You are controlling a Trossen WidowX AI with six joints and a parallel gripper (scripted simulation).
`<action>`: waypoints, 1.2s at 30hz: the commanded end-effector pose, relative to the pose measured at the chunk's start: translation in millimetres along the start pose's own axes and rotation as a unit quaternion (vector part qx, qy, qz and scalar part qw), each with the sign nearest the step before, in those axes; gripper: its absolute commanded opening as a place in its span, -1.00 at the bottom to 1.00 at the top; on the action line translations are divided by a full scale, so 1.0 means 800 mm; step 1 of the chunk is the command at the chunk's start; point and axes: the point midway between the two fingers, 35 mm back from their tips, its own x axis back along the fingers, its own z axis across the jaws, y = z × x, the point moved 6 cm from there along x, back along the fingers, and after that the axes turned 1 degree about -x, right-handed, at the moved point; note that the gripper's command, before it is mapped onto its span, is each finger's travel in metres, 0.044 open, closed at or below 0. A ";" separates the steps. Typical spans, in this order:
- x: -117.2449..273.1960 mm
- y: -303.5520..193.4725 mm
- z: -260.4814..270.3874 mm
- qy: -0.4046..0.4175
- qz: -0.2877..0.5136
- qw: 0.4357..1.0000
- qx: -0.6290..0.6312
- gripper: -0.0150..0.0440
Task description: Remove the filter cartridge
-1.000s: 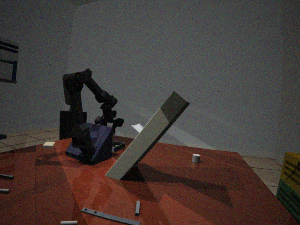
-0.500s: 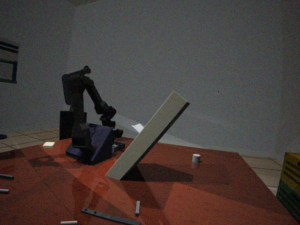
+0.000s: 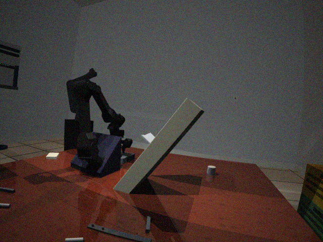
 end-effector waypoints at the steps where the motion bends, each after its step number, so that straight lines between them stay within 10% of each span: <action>1: 0.001 0.001 0.000 0.000 -0.002 1.000 0.001 1.00; 11: 0.077 0.042 0.000 -0.001 -0.001 1.000 0.000 1.00; 36: 0.063 0.038 0.001 0.002 -0.005 1.000 -0.002 1.00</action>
